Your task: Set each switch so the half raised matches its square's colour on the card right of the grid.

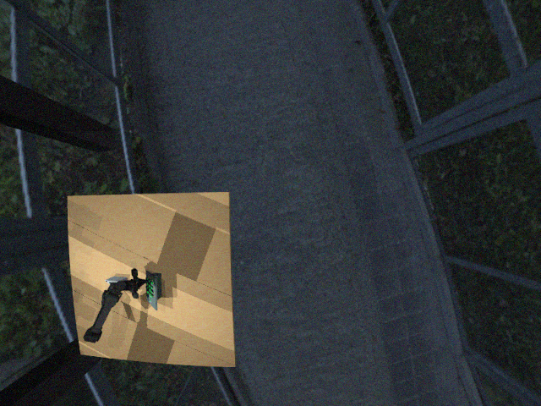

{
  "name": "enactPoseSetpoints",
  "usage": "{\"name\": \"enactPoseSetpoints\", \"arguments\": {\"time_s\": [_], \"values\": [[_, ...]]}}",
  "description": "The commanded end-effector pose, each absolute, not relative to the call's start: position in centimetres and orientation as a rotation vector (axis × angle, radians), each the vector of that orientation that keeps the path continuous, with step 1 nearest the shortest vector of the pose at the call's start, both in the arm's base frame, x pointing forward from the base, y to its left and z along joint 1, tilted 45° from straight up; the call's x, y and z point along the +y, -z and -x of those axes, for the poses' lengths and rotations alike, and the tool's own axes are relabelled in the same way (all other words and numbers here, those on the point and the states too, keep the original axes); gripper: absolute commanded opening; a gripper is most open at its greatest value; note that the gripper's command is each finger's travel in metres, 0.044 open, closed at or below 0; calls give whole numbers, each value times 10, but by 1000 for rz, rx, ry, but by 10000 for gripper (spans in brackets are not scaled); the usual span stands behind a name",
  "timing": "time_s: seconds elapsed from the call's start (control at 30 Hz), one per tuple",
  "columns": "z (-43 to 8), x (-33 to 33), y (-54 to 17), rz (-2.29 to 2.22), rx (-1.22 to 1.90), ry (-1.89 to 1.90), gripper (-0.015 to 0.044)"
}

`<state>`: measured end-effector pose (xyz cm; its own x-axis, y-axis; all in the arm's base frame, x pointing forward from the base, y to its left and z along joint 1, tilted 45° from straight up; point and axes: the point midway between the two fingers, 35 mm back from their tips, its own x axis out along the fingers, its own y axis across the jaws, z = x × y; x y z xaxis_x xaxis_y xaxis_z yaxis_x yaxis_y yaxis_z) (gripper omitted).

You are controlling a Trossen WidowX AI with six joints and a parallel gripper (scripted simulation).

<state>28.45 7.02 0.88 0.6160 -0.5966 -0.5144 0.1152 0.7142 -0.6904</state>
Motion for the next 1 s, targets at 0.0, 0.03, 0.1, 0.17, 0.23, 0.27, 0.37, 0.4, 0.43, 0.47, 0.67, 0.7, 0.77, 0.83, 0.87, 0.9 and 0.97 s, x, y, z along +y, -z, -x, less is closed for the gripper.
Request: {"name": "enactPoseSetpoints", "arguments": {"time_s": [0.0,0.03,0.1,0.17,0.23,0.27,0.37,0.4,0.43,0.47,0.67,0.7,0.77,0.83,0.87,0.9,0.97], "values": [[-284,69,-7,669,817,442,0],[-284,69,-7,669,817,442,0],[-284,69,-7,669,817,442,0],[-284,69,-7,669,817,442,0],[-281,75,-11,660,817,442,0],[-276,82,-14,658,825,438,0],[-256,102,-31,659,843,441,0],[-251,106,-36,661,845,445,0],[-247,108,-40,663,845,449,0],[-246,109,-41,663,844,450,0],[-249,106,-48,663,845,450,0],[-252,102,-56,664,845,450,0],[-257,95,-70,665,844,451,0],[-258,94,-71,665,844,451,0],[-258,94,-71,665,844,451,0],[-259,93,-70,664,846,452,0],[-269,84,-62,660,860,456,0]]}}
